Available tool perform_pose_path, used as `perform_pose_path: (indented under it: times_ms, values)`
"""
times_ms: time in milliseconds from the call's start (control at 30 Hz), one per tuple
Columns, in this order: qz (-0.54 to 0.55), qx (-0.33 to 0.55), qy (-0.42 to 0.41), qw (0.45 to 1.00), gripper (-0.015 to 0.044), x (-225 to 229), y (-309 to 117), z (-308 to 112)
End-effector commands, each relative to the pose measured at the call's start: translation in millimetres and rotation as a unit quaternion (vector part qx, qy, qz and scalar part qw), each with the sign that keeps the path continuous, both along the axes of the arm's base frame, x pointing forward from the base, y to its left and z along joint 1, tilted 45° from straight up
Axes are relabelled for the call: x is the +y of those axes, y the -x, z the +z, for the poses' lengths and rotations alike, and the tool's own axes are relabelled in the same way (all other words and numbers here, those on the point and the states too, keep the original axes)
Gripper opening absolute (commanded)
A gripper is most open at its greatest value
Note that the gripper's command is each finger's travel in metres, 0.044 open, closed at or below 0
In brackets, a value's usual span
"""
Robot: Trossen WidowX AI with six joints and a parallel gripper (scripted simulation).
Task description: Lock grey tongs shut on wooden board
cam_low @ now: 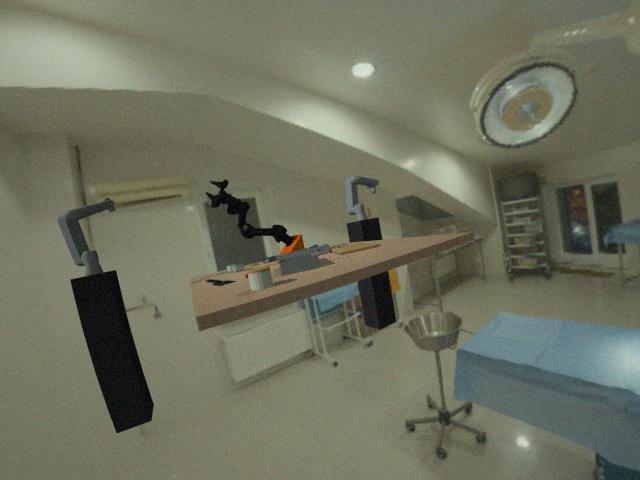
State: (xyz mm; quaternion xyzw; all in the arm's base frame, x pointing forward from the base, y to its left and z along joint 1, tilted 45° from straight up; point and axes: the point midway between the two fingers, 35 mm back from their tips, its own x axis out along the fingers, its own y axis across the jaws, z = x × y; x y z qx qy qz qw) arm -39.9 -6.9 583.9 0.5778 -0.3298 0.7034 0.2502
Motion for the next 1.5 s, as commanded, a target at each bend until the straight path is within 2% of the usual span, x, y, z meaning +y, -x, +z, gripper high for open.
perform_pose_path:
  times_ms: [0, 133, 267, 500, 600, 767, 933, 1033, 1233, 1467]
  values:
    - [0.000, 0.000, 0.000, 1.000, 0.0426, 0, 0, 0]
    - [-0.007, 0.024, 0.004, 1.000, 0.0440, 4, -15, 3]
    - [-0.012, 0.077, 0.009, 0.997, 0.0440, 10, -49, 9]
    - [-0.051, 0.233, 0.014, 0.971, 0.0440, 22, -146, 11]
    - [-0.074, 0.315, 0.017, 0.946, 0.0440, 26, -197, 4]
    - [-0.111, 0.373, 0.025, 0.921, 0.0440, 26, -237, -9]
    - [-0.140, 0.468, 0.025, 0.872, 0.0440, 21, -299, -40]
    - [-0.150, 0.508, 0.025, 0.848, 0.0440, 19, -320, -55]
    - [-0.190, 0.624, 0.037, 0.757, 0.0440, 11, -385, -104]
    - [-0.255, 0.783, 0.053, 0.565, 0.0440, -13, -454, -198]
